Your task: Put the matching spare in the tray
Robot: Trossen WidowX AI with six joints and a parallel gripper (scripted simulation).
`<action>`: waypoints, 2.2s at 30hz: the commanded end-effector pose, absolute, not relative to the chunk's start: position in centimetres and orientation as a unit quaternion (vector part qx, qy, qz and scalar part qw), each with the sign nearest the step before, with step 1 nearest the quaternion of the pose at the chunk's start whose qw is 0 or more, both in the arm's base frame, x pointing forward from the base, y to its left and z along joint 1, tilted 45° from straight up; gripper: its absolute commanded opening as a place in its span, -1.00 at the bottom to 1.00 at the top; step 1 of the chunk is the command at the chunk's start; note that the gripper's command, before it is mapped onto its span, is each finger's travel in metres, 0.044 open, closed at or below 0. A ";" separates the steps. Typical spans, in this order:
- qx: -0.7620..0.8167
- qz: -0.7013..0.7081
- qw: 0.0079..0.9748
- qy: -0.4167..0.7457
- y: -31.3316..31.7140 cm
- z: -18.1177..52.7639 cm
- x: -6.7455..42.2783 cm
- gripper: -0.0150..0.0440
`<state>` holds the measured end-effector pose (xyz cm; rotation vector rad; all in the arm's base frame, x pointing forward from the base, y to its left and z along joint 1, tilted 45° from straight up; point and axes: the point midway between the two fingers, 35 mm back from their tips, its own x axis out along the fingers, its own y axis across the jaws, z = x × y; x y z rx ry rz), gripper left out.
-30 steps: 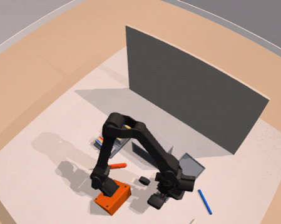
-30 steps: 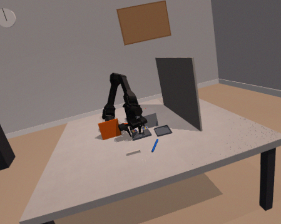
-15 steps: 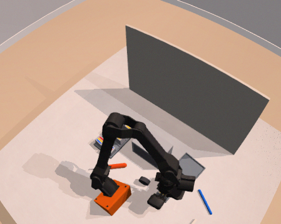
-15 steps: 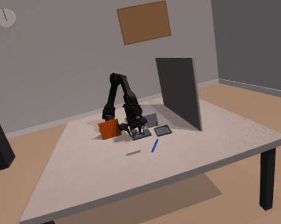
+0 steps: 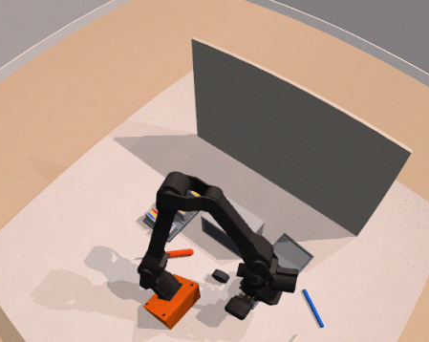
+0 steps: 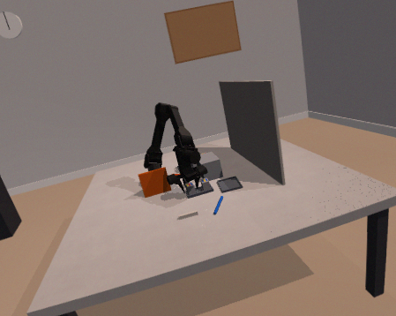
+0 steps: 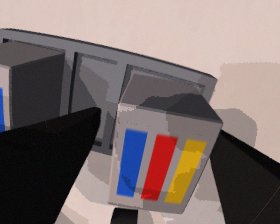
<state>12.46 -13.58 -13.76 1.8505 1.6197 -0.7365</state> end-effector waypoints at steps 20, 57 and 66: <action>0.694 -0.274 0.280 0.604 -13.4 -13.8 12.5 0.53; 0.691 -0.275 0.283 0.605 -13.6 -13.8 12.5 -0.26; 0.691 -0.275 0.283 0.605 -13.6 -13.8 12.5 -0.49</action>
